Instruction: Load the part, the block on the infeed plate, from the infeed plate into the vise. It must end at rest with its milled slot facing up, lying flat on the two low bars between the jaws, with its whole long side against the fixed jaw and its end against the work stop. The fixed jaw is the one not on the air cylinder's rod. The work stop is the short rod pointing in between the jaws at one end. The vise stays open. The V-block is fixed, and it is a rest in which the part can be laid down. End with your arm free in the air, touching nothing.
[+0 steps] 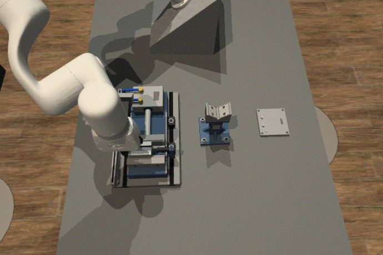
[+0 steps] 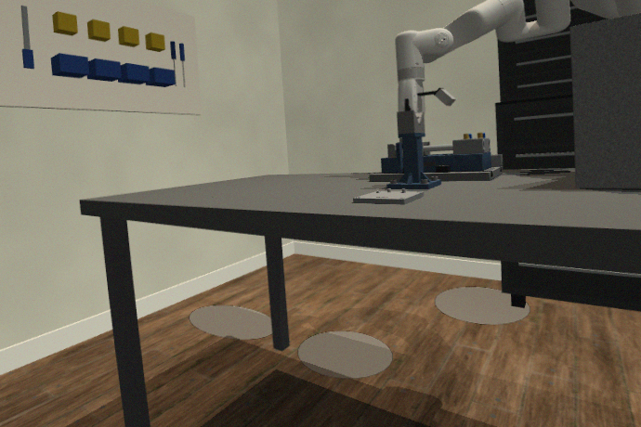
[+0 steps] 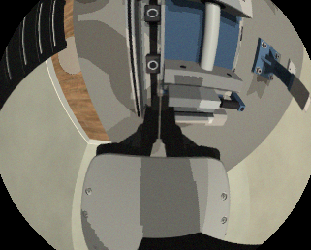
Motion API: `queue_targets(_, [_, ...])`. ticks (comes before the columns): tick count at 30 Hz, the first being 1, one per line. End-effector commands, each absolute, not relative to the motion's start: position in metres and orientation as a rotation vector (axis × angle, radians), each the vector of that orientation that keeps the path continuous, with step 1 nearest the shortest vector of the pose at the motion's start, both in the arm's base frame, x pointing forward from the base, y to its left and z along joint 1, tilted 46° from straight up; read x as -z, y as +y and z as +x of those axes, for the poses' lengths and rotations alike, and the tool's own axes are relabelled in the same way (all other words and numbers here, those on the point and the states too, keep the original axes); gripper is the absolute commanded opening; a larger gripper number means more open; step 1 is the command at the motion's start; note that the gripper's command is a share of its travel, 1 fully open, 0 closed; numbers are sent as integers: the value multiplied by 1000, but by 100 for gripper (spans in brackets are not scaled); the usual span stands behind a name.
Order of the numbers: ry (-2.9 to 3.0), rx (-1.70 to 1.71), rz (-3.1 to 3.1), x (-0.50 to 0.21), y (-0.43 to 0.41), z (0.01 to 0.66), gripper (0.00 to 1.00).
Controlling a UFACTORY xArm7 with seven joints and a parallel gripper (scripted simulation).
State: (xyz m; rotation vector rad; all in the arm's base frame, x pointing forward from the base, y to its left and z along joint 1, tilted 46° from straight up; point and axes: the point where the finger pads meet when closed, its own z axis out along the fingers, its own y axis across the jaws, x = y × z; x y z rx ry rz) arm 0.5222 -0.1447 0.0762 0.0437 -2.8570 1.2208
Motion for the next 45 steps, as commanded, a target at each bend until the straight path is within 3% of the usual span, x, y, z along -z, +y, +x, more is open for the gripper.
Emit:
queue_targets(1, [-2862,-1221,47,-77,-142,524,0])
queue_targets(45, [-2862,-1221,47,-68,-134,523,0])
